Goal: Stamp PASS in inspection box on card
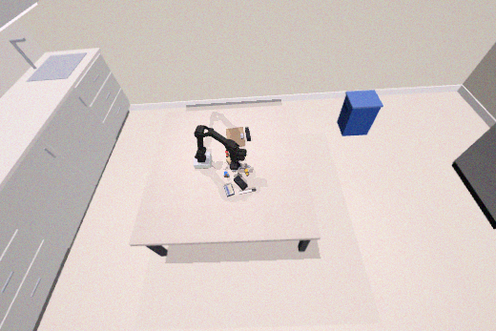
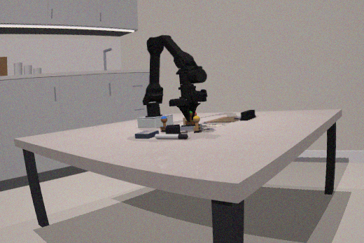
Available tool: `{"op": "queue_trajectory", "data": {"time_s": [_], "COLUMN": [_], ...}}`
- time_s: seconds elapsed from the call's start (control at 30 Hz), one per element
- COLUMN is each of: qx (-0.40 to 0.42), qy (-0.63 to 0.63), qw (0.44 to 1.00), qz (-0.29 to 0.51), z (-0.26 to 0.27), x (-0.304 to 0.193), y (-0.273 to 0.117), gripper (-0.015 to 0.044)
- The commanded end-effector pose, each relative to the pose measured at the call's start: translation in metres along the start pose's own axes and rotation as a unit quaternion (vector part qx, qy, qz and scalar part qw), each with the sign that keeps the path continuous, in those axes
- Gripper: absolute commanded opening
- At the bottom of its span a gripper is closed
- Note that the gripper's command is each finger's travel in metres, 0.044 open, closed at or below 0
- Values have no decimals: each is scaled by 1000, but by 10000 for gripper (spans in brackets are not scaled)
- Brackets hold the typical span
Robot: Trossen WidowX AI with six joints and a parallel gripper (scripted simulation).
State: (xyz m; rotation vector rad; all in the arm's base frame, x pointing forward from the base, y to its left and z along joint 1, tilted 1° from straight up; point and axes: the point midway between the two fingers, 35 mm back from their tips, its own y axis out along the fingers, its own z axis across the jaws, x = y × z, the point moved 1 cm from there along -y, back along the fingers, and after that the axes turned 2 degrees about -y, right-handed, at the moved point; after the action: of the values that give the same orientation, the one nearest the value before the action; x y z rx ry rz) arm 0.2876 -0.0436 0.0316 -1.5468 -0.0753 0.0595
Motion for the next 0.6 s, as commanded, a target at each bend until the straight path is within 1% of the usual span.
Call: {"op": "queue_trajectory", "data": {"time_s": [0.0, 0.57], "qx": [0, 0], "qy": [0, 0], "qw": [1000, 1000], "qz": [1, 1], "z": [0, 0], "x": [0, 0], "y": [3, -5], "gripper": [0, 0]}}
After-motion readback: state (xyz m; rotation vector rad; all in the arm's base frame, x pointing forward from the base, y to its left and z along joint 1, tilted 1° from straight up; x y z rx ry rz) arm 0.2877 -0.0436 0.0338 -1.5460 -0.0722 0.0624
